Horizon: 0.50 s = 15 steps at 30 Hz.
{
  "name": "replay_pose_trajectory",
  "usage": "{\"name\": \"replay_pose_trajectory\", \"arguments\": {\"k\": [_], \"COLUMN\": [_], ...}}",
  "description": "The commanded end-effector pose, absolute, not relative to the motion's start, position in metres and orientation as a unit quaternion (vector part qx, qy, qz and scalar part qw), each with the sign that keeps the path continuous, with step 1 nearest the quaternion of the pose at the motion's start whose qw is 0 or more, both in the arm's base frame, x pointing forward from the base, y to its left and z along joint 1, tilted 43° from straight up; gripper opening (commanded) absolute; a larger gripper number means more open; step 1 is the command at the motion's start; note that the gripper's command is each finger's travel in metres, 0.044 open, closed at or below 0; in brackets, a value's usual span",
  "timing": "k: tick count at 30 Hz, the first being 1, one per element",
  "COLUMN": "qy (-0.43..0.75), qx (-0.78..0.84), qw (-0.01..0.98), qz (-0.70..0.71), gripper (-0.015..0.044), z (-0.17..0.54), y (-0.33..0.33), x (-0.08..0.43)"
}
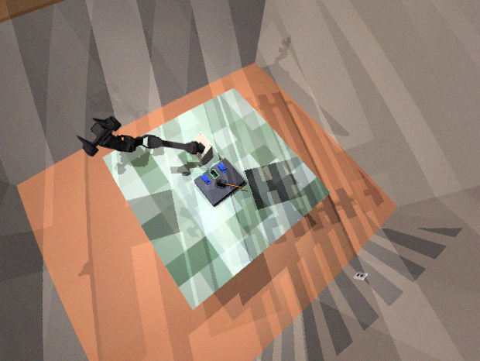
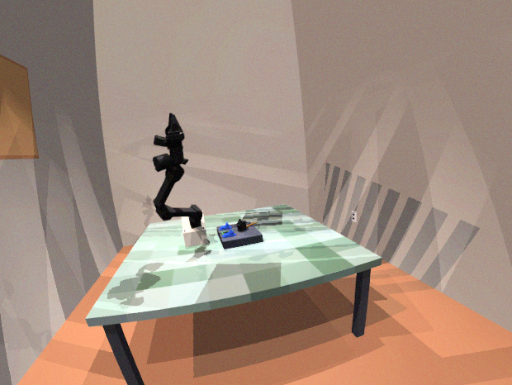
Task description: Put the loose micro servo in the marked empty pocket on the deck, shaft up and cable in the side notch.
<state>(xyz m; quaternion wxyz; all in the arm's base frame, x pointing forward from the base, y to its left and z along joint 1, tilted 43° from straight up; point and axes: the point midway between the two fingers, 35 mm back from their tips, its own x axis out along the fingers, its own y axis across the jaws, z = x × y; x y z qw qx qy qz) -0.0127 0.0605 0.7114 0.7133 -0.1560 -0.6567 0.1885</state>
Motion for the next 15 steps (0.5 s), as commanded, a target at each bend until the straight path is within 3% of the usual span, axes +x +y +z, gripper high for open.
{"name": "replay_pose_trajectory", "arguments": {"k": [1,15], "qy": [-0.612,-0.536], "qx": [-0.130,-0.086], "qw": [0.749,0.804], "qz": [0.215,0.244], "gripper": [0.0440,0.0440], "z": [0.706,0.691], "y": [0.073,0.089], "x": [0.024,0.082]}}
